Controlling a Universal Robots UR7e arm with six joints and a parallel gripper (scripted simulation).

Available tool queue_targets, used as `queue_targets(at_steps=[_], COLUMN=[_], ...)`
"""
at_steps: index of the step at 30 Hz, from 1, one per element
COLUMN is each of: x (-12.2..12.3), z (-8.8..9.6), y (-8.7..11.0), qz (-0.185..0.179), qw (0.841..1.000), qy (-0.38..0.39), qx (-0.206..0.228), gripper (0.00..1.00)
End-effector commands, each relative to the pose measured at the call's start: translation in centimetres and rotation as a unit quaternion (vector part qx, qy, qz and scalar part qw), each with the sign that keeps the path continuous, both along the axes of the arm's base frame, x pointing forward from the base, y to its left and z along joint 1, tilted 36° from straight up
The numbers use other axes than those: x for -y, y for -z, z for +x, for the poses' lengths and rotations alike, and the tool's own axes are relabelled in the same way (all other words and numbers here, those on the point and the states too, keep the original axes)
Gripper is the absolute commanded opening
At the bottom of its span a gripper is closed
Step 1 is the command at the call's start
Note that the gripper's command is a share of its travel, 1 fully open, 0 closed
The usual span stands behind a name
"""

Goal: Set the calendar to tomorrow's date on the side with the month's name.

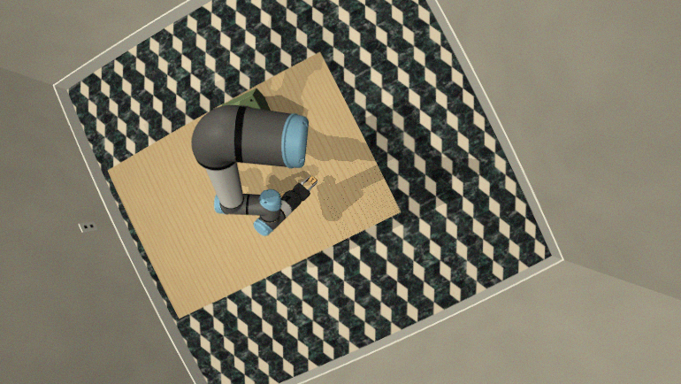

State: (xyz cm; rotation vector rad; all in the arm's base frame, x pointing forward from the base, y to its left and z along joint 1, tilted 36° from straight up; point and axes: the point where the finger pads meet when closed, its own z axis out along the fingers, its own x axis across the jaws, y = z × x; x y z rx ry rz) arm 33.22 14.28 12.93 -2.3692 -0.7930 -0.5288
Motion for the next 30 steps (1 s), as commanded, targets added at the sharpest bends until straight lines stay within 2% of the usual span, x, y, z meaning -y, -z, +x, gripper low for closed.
queue_targets(at_steps=[1, 13, 30], x=[0.0, 0.0, 0.0], z=[0.0, 0.3, 1.6], y=[0.0, 0.4, 2.2], qz=[0.0, 0.0, 0.0], qw=[1.0, 1.0, 1.0], qy=[0.0, 0.0, 0.0], qx=[0.0, 0.0, 0.0], gripper=[0.6, 0.6, 0.6])
